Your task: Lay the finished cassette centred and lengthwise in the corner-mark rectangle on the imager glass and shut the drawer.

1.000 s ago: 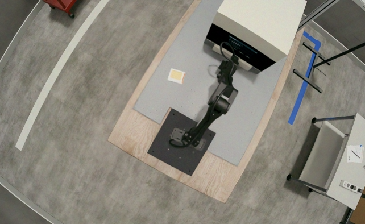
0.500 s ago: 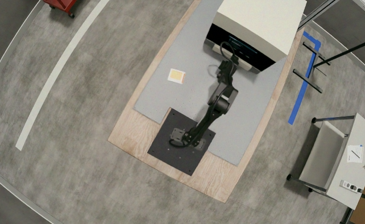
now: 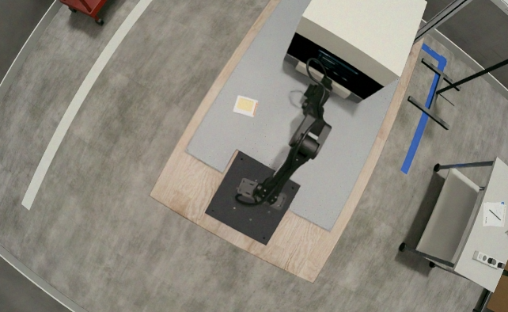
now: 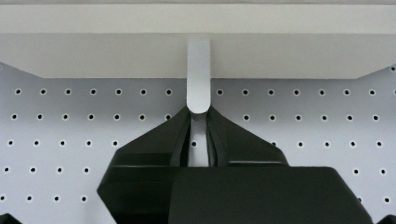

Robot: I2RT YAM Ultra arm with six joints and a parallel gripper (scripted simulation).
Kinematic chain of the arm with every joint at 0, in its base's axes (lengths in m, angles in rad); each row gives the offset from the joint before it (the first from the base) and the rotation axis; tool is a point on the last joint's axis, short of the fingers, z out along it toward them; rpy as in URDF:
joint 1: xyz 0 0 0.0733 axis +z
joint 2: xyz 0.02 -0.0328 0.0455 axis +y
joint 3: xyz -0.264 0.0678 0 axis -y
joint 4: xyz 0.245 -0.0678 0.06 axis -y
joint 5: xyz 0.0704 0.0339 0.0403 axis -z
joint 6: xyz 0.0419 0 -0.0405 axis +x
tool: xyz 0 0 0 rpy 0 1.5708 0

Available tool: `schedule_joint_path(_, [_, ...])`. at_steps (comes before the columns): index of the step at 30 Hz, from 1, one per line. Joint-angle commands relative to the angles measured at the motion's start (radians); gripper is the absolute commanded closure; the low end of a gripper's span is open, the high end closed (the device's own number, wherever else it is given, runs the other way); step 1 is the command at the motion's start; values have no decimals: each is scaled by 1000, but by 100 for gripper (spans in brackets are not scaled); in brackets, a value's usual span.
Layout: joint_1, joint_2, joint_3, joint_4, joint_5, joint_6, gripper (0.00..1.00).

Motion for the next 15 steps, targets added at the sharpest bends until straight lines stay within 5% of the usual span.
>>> schedule_joint_path(1, [-7,-33,32,14,8,-4,100])
schedule_joint_path(7, [-7,-33,32,14,8,-4,100])
schedule_joint_path(15, [-7,-52,-47,20,7,-4,100])
